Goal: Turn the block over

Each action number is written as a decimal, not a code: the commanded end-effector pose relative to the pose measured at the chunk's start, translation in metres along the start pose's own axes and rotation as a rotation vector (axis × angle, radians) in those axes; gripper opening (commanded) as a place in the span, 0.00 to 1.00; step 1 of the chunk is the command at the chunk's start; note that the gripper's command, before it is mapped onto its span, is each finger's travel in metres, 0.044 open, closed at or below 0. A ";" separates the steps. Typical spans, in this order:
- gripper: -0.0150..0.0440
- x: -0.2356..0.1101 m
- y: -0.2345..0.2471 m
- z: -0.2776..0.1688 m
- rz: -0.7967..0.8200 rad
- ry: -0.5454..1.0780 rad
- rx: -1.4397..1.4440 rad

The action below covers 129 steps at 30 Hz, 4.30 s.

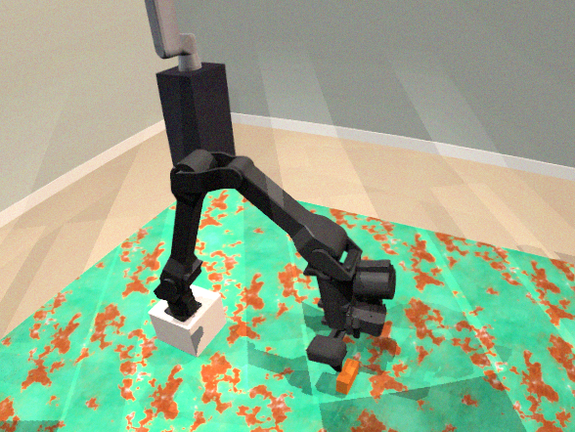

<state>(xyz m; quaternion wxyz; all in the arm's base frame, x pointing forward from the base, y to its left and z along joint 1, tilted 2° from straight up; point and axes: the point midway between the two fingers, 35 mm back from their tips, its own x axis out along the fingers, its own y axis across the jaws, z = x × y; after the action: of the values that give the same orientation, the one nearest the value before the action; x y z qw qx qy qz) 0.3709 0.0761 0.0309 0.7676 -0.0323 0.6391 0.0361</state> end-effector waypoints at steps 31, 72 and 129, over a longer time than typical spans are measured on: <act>1.00 0.039 0.000 0.000 0.011 0.182 0.001; 0.57 0.068 0.001 -0.006 0.011 0.182 0.001; 0.25 0.053 0.001 -0.009 0.010 -0.381 0.004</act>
<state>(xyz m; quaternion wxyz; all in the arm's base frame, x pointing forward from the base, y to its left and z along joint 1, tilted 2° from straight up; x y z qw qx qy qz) 0.3764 0.0784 -0.0249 0.8626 -0.0227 0.5031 0.0471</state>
